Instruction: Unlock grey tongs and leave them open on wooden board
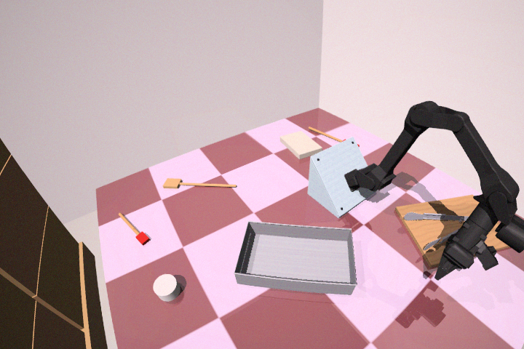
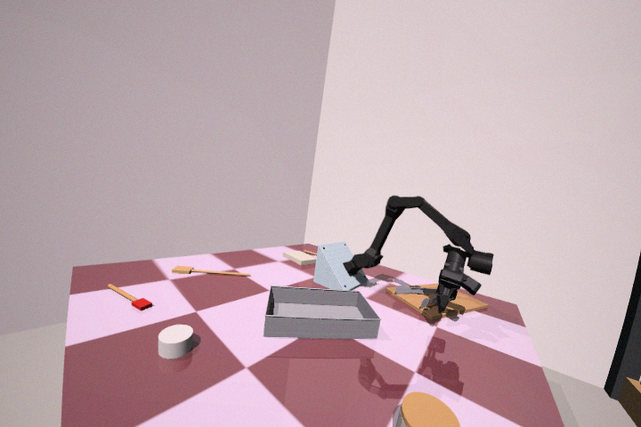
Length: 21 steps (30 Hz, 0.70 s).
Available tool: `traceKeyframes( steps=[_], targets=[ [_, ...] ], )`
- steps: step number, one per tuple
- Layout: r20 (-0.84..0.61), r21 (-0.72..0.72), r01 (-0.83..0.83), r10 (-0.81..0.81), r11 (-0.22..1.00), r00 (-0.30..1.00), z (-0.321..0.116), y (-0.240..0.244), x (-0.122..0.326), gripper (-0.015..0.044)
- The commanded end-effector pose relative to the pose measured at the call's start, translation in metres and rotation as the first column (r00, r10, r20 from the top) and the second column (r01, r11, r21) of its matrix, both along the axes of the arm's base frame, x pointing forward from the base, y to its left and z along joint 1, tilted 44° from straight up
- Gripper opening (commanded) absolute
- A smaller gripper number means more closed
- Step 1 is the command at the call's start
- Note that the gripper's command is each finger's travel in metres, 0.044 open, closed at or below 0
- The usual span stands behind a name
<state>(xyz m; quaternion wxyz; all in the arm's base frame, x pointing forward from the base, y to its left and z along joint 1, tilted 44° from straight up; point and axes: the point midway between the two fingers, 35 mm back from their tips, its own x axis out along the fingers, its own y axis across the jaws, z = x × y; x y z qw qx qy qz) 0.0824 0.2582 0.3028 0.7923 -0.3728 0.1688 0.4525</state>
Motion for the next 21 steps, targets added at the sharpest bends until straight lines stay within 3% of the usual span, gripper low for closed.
traceKeyframes(
  steps=[1,9,15,21],
  targets=[
    [-0.011,-0.021,0.259,-0.259,0.966,0.966,-0.007,-0.028,0.057,0.044],
    [-0.007,-0.079,0.566,-0.569,0.82,0.823,-0.016,-0.095,0.122,0.044],
    [-0.024,-0.092,0.805,-0.81,0.586,0.586,-0.021,-0.163,0.161,0.044],
    [-0.04,-0.082,0.907,-0.91,0.414,0.412,-0.022,-0.207,0.173,0.044]
  ],
)
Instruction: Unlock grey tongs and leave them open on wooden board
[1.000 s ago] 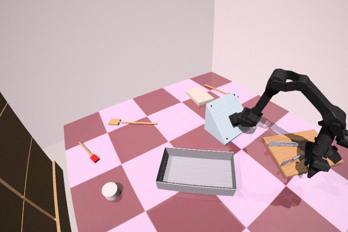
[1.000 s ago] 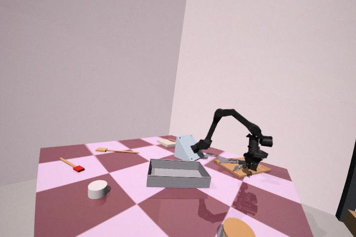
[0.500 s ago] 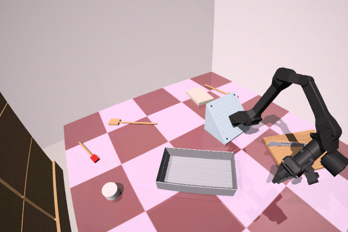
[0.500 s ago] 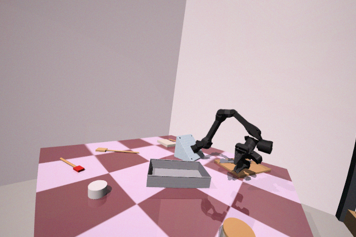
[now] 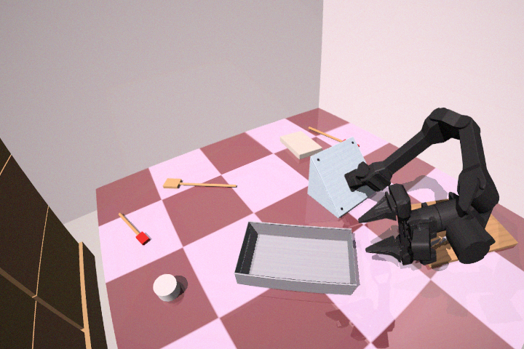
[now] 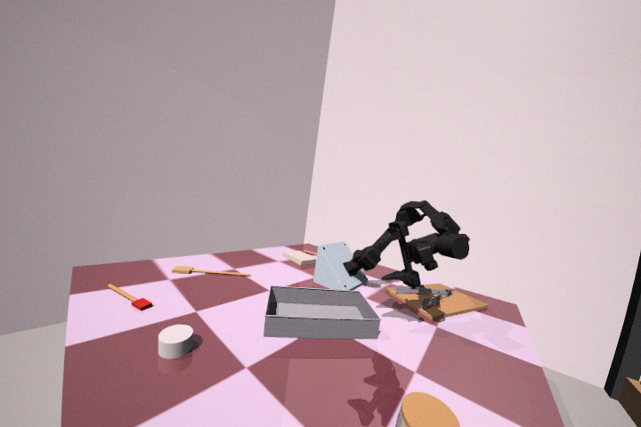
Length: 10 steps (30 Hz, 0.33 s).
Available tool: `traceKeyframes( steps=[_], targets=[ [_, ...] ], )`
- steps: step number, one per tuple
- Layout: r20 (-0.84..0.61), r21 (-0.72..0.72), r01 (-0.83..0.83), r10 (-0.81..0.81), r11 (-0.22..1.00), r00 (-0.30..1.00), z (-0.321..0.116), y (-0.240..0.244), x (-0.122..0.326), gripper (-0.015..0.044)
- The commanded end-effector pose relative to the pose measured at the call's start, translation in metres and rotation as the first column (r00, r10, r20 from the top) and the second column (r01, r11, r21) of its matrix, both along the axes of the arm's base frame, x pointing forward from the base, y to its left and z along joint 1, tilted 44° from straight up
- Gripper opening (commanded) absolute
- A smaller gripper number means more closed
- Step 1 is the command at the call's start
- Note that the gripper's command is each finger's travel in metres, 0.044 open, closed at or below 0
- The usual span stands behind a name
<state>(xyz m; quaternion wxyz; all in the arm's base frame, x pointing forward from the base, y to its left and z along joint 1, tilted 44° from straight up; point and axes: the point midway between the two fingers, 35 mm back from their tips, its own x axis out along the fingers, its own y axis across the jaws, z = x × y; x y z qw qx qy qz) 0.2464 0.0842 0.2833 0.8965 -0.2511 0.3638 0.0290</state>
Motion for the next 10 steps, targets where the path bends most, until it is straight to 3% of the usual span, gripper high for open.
traceKeyframes(
  steps=[1,10],
  targets=[
    [-0.012,-0.003,0.204,-0.204,0.979,0.979,-0.003,-0.046,0.01,0.044],
    [-0.052,-0.019,0.662,-0.662,0.749,0.747,-0.013,-0.164,-0.001,0.044]
  ],
)
